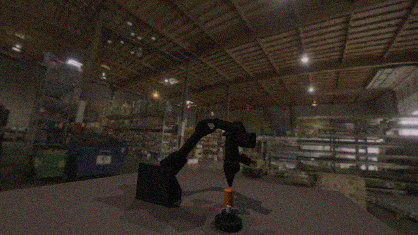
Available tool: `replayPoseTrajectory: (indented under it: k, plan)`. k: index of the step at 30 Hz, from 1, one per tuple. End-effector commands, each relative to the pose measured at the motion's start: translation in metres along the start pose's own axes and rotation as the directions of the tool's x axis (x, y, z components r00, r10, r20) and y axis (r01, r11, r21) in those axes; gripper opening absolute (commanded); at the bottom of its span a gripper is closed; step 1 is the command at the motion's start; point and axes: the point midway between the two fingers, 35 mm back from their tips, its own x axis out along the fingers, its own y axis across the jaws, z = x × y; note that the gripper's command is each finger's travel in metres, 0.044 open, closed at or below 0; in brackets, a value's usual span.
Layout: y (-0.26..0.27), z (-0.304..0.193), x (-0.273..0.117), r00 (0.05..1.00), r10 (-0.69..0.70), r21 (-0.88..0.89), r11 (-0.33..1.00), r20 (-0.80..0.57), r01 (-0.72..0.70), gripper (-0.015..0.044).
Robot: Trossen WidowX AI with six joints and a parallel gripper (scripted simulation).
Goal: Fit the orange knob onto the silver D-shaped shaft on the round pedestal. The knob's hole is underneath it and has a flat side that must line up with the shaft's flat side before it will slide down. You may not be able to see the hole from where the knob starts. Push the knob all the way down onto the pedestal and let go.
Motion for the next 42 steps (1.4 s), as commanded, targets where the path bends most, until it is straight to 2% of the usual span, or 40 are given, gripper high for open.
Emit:
replayPoseTrajectory:
  k: [1,42]
  plan:
    - [0.001,-0.001,0.01,1.0,0.0,-0.002,1.0,-0.005,0.0,0.044]
    - [0.001,0.0,0.071,1.0,0.001,-0.002,1.0,-0.004,-0.001,0.044]
